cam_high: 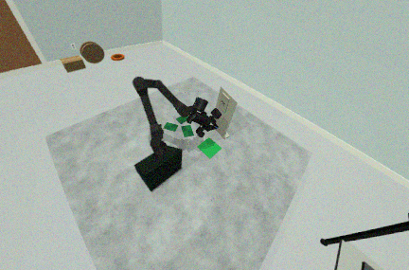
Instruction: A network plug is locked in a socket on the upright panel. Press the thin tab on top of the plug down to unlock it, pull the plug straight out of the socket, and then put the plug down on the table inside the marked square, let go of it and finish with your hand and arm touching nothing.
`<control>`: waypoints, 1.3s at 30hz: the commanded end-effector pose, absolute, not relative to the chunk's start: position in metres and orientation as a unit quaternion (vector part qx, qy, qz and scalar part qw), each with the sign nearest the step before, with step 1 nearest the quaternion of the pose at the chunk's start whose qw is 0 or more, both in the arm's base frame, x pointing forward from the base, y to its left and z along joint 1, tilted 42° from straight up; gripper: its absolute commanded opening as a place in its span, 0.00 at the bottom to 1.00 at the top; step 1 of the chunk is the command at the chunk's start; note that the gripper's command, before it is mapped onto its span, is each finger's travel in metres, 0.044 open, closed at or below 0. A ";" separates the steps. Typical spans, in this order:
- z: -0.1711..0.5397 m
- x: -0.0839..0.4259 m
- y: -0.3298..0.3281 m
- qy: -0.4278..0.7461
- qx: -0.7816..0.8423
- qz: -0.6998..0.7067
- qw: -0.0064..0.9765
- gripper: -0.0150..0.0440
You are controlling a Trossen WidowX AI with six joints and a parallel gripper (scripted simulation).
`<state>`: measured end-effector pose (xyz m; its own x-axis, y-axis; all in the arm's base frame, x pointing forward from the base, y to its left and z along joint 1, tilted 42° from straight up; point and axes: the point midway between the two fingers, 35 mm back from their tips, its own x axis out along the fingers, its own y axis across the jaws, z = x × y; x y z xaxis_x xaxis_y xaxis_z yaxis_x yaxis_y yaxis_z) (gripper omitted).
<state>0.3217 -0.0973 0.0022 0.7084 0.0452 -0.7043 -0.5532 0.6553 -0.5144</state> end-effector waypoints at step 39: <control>-0.078 0.290 -0.055 0.300 -0.296 0.340 0.840 0.25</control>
<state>0.2900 -0.0581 -0.0746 0.5892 0.3933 -0.7058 -0.7507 0.5895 -0.2982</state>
